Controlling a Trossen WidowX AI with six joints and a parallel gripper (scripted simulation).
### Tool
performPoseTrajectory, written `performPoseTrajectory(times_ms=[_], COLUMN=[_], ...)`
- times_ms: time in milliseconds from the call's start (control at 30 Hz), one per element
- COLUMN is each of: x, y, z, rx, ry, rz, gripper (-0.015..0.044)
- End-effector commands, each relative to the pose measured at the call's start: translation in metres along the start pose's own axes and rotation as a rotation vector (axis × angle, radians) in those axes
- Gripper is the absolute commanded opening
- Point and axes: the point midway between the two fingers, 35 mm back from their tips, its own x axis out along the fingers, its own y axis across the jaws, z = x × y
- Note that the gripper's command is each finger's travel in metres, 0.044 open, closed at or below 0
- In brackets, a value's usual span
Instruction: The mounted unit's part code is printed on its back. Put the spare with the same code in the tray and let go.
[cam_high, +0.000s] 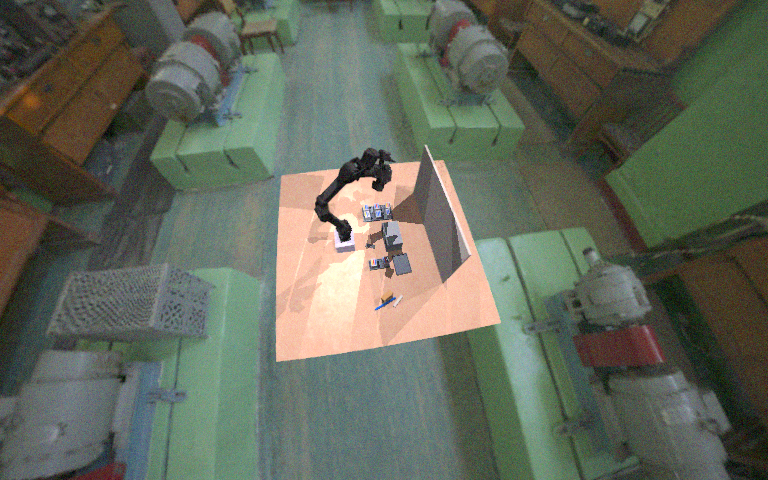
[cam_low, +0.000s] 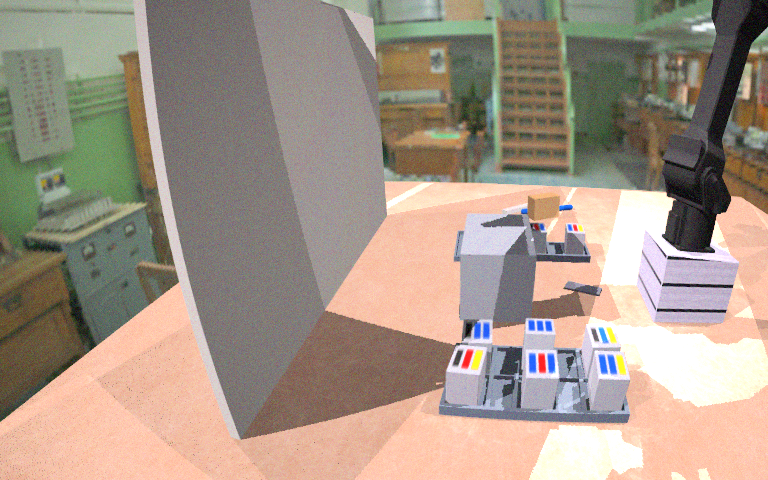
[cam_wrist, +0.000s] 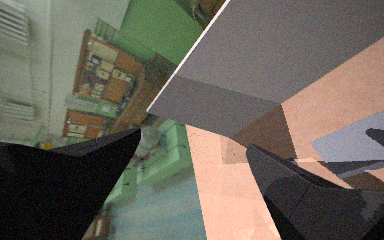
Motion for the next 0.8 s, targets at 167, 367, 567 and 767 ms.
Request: performPoseTrajectory(times_ms=[167, 367, 567, 767], x=[0.113, 0.170, 0.199, 0.200], y=[-0.086, -0.174, -0.260, -0.262], z=[0.027, 0.043, 0.048, 0.048], rx=[-0.379, -0.612, -0.761, -0.765], ry=[0.154, 0.427, 0.757, 0.768], rz=[-0.417, -0.654, -0.763, -0.764], gripper=[0.0440, 0.0440, 0.0440, 0.0440])
